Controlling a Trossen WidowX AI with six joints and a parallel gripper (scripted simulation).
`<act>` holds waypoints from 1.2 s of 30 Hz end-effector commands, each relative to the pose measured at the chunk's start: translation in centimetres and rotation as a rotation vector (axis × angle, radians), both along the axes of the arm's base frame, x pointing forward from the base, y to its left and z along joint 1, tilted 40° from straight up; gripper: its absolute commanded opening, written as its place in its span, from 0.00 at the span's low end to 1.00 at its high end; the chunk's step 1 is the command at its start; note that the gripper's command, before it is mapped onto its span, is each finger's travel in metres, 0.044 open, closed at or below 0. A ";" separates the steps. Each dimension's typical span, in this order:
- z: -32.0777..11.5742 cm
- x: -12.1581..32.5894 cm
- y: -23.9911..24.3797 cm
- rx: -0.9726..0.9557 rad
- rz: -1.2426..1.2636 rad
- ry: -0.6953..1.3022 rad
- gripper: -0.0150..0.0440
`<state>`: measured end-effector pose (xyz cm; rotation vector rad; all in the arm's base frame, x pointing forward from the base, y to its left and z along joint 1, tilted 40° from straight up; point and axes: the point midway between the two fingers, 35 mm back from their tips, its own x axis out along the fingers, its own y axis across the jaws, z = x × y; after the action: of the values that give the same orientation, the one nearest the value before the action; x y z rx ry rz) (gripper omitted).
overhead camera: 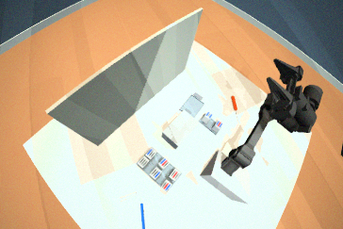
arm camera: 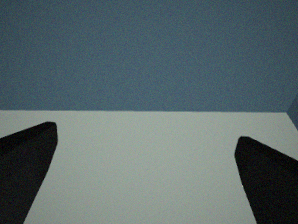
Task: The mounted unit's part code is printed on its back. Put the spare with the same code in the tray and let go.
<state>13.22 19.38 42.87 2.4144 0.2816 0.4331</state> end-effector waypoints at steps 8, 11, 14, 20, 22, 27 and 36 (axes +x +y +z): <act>0.0 0.2 0.4 -0.037 -0.011 -0.009 1.00; -0.4 1.5 2.4 -0.234 -0.066 -0.050 1.00; -1.8 4.5 5.2 -0.567 -0.143 -0.084 1.00; -4.7 9.7 7.1 -0.949 -0.214 -0.065 1.00; -5.7 11.1 7.5 -1.066 -0.221 -0.049 1.00; -9.4 15.2 7.8 -1.426 -0.210 0.025 1.00; -19.5 23.0 3.1 -2.216 0.063 0.327 1.00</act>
<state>34.14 24.75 26.60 0.4890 0.4027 -0.1901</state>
